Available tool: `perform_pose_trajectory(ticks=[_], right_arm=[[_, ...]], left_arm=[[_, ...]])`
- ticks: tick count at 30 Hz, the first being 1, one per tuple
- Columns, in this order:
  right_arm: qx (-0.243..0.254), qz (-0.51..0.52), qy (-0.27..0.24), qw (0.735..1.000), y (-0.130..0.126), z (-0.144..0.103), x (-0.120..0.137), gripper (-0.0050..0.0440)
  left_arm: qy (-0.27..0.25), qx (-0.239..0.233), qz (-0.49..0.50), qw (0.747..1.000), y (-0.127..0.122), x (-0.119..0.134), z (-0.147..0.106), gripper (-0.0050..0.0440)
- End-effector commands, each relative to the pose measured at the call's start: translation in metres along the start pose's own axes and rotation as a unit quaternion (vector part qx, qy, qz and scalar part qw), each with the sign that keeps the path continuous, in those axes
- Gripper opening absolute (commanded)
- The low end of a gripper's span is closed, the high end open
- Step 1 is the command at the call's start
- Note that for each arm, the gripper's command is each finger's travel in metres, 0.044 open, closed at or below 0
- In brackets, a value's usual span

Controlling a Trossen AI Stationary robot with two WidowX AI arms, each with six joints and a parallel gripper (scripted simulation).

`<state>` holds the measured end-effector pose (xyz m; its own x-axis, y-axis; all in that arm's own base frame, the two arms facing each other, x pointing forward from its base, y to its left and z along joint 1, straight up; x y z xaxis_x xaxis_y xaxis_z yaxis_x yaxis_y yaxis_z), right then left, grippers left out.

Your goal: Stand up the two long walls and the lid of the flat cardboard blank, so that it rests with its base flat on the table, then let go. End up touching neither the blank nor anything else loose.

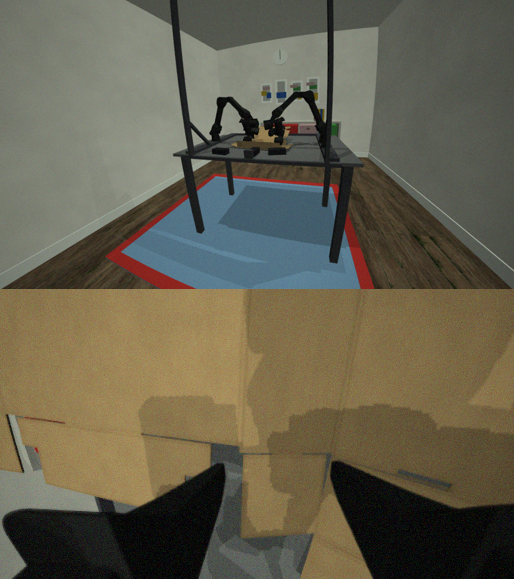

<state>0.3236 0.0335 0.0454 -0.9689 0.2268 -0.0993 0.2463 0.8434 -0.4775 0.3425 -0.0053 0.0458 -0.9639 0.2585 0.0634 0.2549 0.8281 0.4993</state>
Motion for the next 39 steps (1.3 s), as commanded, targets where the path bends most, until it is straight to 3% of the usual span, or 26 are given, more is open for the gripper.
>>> perform_pose_trajectory(ticks=[1,6,11,19,23,29,31,33,35,39], right_arm=[[-0.016,0.005,-0.001,1.0,0.001,-0.011,-0.002,0.0294],[-0.017,0.005,-0.001,1.0,-0.01,-0.015,-0.004,0.0294],[-0.028,0.006,-0.005,1.0,-0.055,-0.021,-0.009,0.0294],[-0.028,0.007,-0.006,1.0,-0.047,-0.031,-0.008,0.0294],[-0.028,0.007,-0.006,1.0,-0.047,-0.031,-0.008,0.0294],[-0.028,0.007,-0.006,1.0,-0.047,-0.031,-0.008,0.0294],[-0.028,0.007,-0.006,1.0,-0.047,-0.031,-0.008,0.0294],[-0.028,0.007,-0.006,1.0,-0.047,-0.031,-0.008,0.0294],[-0.028,0.007,-0.006,1.0,-0.047,-0.031,-0.008,0.0294],[-0.028,0.007,-0.006,1.0,-0.047,-0.031,-0.008,0.0294]], left_arm=[[-0.002,0.01,0.001,1.0,-0.001,-0.002,-0.008,0.0294],[-0.001,0.012,0.001,1.0,0.013,-0.001,-0.011,0.0294],[0.003,0.02,0.003,1.0,0.055,0.005,-0.018,0.0294],[0.003,0.021,0.002,1.0,0.05,0.005,-0.029,0.0294],[0.013,0.037,0.003,0.999,0.072,0.009,-0.022,0.0198],[0.025,0.117,0.009,0.993,0.155,0.039,-0.021,0.0054],[0.025,0.117,0.009,0.993,0.155,0.039,-0.021,0.0054],[0.02,0.143,0.008,0.989,0.184,0.055,-0.022,0.0006],[0.007,0.164,0.005,0.986,0.212,0.073,-0.024,0.0],[-0.009,0.189,0.003,0.982,0.243,0.102,-0.03,0.0]])
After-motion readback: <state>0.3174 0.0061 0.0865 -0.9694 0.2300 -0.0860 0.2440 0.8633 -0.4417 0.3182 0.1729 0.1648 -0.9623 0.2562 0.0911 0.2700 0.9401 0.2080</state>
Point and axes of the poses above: on each arm, the point midway between the two fingers, 35 mm back from their tips, its own z axis out along the fingers, its own y axis across the jaws, x = y × z, the point moved 2 cm from there along -z, back along the fingers, and after that the axes turned 15 degrees about z, right-handed, at the moved point
